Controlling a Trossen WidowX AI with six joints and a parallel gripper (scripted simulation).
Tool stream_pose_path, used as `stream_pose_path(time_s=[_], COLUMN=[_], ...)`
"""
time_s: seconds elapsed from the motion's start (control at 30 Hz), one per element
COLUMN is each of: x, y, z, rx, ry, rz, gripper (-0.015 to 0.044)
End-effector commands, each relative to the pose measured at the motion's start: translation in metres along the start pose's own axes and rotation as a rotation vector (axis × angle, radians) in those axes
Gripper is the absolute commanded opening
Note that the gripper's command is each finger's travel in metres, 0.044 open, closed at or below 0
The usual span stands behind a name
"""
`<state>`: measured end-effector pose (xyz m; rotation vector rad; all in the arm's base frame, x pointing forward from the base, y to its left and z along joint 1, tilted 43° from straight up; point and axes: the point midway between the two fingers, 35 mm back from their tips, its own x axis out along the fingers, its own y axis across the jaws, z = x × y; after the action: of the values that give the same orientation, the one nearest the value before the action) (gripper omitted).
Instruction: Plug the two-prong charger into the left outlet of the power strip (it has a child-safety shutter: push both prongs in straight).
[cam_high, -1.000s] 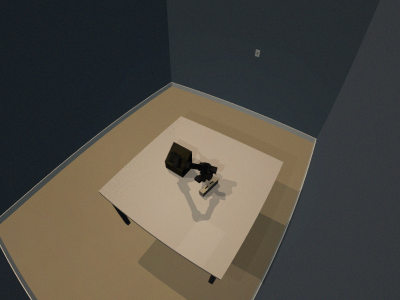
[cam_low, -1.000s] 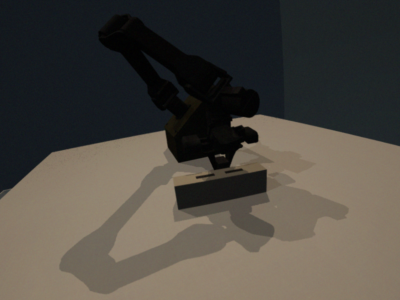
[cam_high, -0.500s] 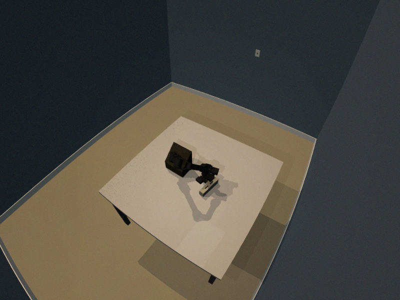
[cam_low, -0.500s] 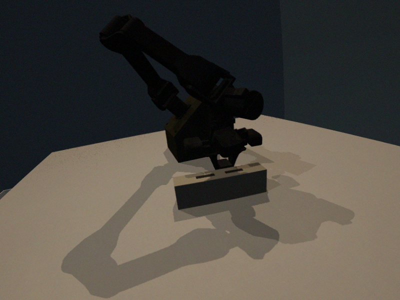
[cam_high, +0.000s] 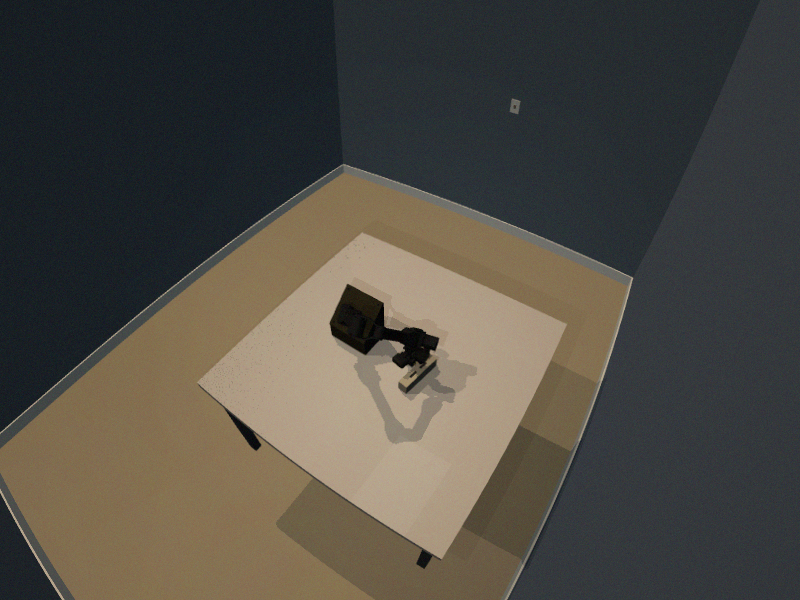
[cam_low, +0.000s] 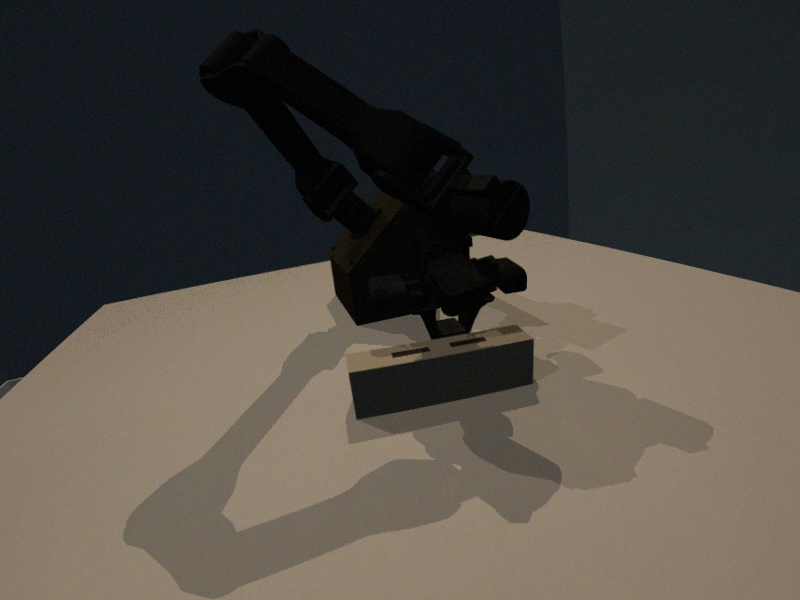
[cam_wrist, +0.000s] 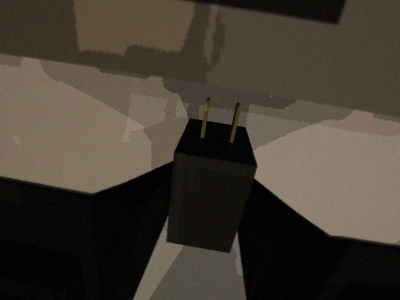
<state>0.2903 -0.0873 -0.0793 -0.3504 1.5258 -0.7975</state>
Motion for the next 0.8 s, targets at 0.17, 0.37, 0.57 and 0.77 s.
stream_pose_path(time_s=[0.17,0.37,0.57,0.77], x=[-0.0006,-0.0008,-0.0009,-0.0010], y=[-0.0003,-0.0004,-0.0004,-0.0004], z=[0.0024,0.0037,0.0050,0.0064], rx=[0.004,0.004,0.005,0.005], ry=[0.000,0.000,0.000,0.000], rz=[-0.001,-0.001,-0.001,-0.001], gripper=[0.0000,0.0000,0.0000,0.0000])
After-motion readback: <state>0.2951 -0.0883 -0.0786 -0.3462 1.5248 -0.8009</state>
